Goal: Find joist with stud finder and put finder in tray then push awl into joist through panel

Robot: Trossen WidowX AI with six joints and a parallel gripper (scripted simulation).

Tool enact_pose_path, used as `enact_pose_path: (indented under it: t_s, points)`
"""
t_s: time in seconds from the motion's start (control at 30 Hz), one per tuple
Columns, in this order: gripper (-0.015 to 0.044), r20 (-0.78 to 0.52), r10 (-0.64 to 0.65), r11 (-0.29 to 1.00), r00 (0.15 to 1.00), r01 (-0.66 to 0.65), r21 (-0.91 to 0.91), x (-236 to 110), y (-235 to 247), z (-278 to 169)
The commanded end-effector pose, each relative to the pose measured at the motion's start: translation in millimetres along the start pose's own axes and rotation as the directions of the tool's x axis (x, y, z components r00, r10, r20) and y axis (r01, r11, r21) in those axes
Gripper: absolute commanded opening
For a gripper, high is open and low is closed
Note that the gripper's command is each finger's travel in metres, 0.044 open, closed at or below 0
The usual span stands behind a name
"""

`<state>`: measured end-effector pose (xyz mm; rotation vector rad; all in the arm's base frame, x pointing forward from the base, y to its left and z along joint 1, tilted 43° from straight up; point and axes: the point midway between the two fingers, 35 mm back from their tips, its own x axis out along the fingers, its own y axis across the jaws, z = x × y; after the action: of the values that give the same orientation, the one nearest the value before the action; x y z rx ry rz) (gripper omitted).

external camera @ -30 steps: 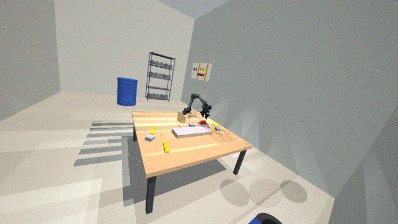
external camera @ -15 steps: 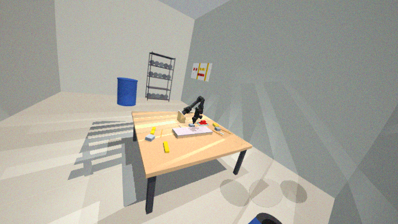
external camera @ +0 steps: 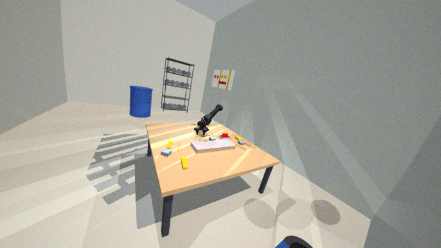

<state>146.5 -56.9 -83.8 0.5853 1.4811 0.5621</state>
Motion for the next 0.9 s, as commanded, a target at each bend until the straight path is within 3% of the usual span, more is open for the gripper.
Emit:
enact_pose_path:
  t_s: [0.0,0.87]
  points:
    - [0.044,-0.004,0.009,1.0,1.0,-0.009,0.015,3,-2,-6]
    - [0.044,-0.003,0.008,1.0,1.0,-0.008,0.015,24,-13,-3]
